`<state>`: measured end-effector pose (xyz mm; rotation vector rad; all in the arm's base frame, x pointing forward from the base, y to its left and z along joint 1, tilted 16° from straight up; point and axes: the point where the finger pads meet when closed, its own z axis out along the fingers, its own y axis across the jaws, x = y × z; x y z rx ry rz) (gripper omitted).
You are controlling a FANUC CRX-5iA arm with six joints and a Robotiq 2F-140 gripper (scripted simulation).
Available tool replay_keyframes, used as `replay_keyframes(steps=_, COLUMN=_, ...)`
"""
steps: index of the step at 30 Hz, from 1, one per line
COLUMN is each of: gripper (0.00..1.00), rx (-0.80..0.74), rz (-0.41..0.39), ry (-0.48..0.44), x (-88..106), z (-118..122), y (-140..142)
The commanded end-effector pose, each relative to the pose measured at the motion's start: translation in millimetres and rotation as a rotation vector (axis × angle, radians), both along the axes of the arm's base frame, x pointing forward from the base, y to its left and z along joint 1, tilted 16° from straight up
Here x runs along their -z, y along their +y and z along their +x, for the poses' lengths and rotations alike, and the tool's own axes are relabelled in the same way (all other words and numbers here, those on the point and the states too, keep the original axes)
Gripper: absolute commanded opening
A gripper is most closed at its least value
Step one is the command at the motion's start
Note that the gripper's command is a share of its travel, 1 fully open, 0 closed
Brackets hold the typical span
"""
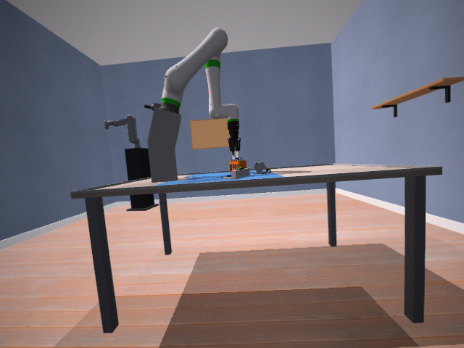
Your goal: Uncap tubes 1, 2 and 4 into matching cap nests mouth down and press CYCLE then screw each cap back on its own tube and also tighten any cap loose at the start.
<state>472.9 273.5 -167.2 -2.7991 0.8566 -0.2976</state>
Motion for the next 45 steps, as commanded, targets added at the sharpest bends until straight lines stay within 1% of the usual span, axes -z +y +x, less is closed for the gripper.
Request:
replay_keyframes(steps=1, gripper=0.00, rx=0.179, rz=0.044, ry=0.025, x=0.1, z=0.2, y=0.2)
replay_keyframes(steps=5, gripper=0.00, rx=0.371, rz=0.094, ry=0.051, x=0.3, z=0.3, y=0.3)
replay_keyframes(steps=7, gripper=0.00, rx=0.371, rz=0.094, ry=0.051, x=0.3, z=0.3, y=0.3)
replay_keyframes(steps=19, gripper=0.00, rx=0.944, rz=0.242, ry=0.128, x=0.9, z=0.4, y=0.3)
replay_keyframes(steps=27, gripper=0.00, rx=0.944, rz=0.242, ry=0.128, x=0.9, z=0.4, y=0.3)
replay_keyframes(steps=28, gripper=0.35, rx=0.944, rz=0.242, ry=0.128, x=0.9, z=0.4, y=0.3)
replay_keyframes(steps=38, gripper=0.35, rx=0.944, rz=0.242, ry=0.128, x=0.9, z=0.4, y=0.3)
replay_keyframes(steps=39, gripper=0.35, rx=0.864, rz=0.221, ry=0.117, x=0.4, z=0.3, y=0.3)
replay_keyframes(steps=41, gripper=0.35, rx=0.864, rz=0.221, ry=0.117, x=0.4, z=0.3, y=0.3)
replay_keyframes(steps=45, gripper=0.35, rx=0.559, rz=0.142, ry=0.076, x=0.4, z=0.3, y=0.3)
